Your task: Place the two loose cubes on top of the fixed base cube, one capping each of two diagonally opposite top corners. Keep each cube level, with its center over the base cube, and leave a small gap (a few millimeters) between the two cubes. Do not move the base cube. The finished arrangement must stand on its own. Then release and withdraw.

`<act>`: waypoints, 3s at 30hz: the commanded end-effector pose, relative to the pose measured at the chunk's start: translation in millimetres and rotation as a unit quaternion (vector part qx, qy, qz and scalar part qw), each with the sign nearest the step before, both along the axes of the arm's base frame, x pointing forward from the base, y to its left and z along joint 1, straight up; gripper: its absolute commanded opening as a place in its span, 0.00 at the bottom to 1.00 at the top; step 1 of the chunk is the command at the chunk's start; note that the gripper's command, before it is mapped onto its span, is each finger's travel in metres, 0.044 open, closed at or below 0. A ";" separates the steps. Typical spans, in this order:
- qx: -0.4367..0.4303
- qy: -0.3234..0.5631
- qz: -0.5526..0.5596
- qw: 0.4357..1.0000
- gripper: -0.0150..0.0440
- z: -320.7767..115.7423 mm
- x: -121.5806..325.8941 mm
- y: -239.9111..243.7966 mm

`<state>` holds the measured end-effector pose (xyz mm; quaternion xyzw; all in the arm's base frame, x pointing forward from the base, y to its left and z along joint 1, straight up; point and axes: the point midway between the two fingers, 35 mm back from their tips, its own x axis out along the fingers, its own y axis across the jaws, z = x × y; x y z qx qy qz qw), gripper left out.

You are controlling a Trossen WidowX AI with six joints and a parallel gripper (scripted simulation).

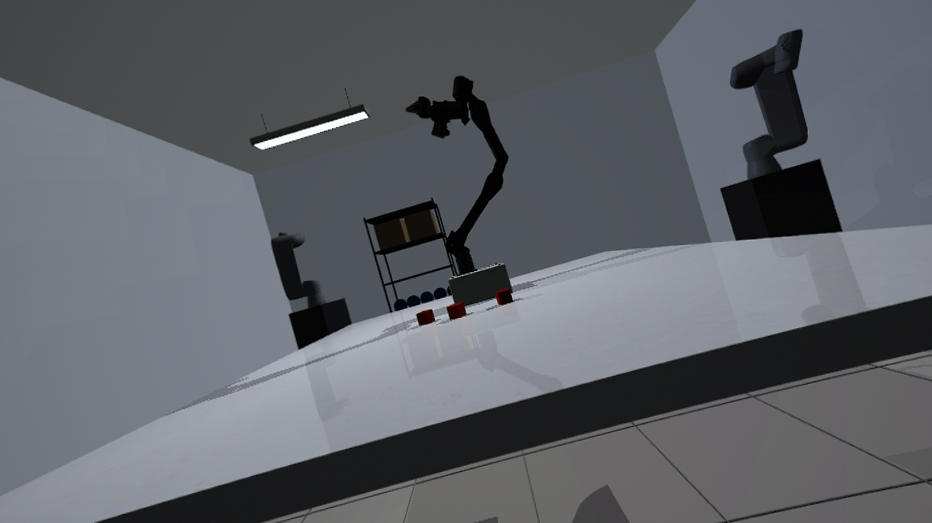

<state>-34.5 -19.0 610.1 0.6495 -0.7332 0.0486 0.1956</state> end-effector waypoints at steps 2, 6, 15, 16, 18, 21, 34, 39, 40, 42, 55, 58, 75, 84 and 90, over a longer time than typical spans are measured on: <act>0.009 0.019 0.001 1.000 0.84 -1.5 1.9 -7.3; 0.058 0.132 0.014 0.989 0.70 -12.3 16.5 -47.8; 0.119 0.407 0.070 0.903 0.70 -50.8 70.2 -126.7; 0.121 0.436 0.078 0.888 0.70 -56.1 77.5 -133.8; 0.121 0.495 0.095 0.855 0.70 -67.4 92.8 -146.8; 0.114 0.579 0.120 0.798 0.70 -85.7 116.9 -163.4; -0.023 0.855 0.224 0.467 0.70 -181.1 228.3 -192.2; -0.113 0.908 0.252 0.315 0.70 -223.2 268.4 -184.9; -0.133 0.915 0.256 0.283 0.70 -231.8 275.9 -182.3; -0.174 0.923 0.263 0.221 0.70 -249.3 290.3 -176.2; -0.461 0.831 0.260 -0.173 0.70 -366.2 356.8 -108.0; -0.525 0.775 0.247 -0.253 0.70 -392.7 364.0 -87.7; -0.782 0.283 0.113 -0.544 0.70 -528.1 343.7 29.4; -0.790 0.247 0.103 -0.551 0.70 -535.1 339.5 35.6; -0.790 0.247 0.103 -0.551 0.70 -550.3 341.3 35.7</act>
